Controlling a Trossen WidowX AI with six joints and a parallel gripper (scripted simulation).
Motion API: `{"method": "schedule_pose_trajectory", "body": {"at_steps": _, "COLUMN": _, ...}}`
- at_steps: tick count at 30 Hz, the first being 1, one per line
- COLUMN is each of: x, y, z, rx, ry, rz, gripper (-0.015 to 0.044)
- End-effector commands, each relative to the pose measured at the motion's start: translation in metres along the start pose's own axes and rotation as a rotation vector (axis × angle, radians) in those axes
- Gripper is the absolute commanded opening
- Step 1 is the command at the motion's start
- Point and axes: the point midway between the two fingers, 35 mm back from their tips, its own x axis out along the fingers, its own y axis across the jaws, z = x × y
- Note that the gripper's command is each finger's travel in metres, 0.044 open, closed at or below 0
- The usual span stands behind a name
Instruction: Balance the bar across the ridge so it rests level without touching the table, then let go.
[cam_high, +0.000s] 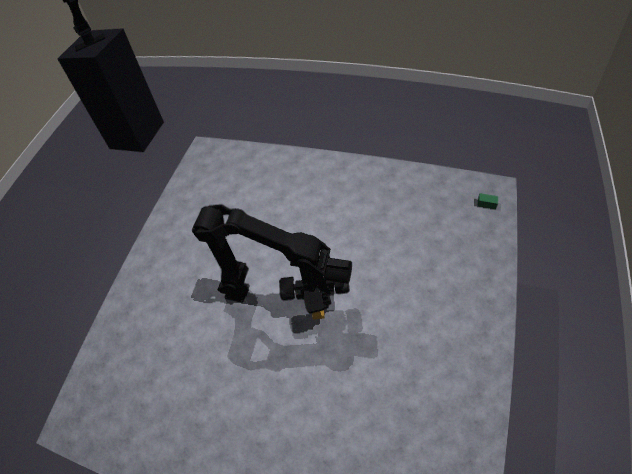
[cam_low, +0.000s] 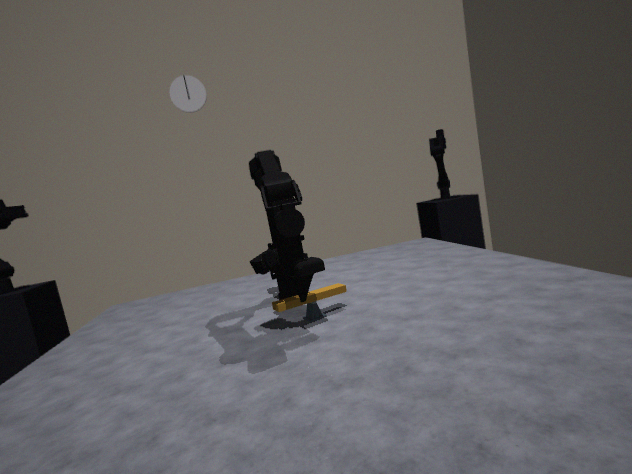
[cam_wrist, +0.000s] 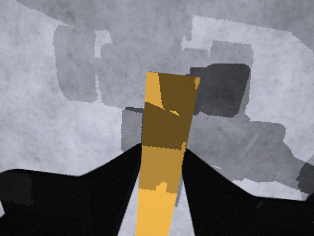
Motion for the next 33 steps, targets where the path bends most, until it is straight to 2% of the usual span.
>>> {"method": "schedule_pose_trajectory", "body": {"at_steps": 1, "x": 0.0006, "y": 0.0004, "z": -0.0008, "rx": -0.002, "ry": 0.005, "rz": 0.003, "gripper": 0.0}}
{"method": "schedule_pose_trajectory", "body": {"at_steps": 33, "x": 0.0033, "y": 0.0002, "z": -0.0009, "rx": -0.002, "ry": 0.005, "rz": 0.003, "gripper": 0.0}}
